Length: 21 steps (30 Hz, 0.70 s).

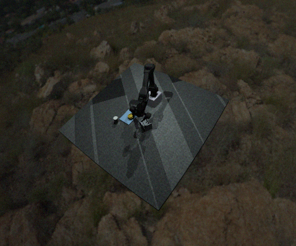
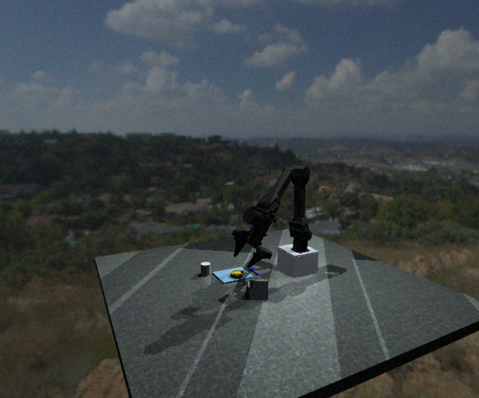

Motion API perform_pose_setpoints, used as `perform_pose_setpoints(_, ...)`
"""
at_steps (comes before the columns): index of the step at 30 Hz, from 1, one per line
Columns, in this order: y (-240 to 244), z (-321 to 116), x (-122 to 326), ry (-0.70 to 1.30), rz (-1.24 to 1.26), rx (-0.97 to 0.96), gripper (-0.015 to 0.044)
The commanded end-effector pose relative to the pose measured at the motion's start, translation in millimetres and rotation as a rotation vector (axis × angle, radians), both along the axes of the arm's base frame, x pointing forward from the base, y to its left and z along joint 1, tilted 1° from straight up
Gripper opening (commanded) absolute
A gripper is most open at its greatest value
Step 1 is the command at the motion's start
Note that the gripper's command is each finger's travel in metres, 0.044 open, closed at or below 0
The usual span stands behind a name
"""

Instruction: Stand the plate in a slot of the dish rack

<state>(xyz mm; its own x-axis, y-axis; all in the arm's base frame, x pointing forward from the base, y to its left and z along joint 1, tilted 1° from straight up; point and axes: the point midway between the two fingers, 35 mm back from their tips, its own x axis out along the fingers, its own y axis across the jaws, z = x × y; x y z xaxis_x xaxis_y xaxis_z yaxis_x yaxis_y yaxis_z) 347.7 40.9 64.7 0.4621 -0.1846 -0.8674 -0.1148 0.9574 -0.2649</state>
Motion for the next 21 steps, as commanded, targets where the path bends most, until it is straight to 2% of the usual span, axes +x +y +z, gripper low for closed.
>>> perform_pose_setpoints(1, -38, -16, -5, 0.107, -0.059, 0.021, 0.04)
perform_pose_setpoints(14, -147, -63, -57, 0.414, -0.262, 0.226, 0.04)
perform_pose_setpoints(21, -159, -68, -70, 0.441, -0.286, 0.263, 0.04)
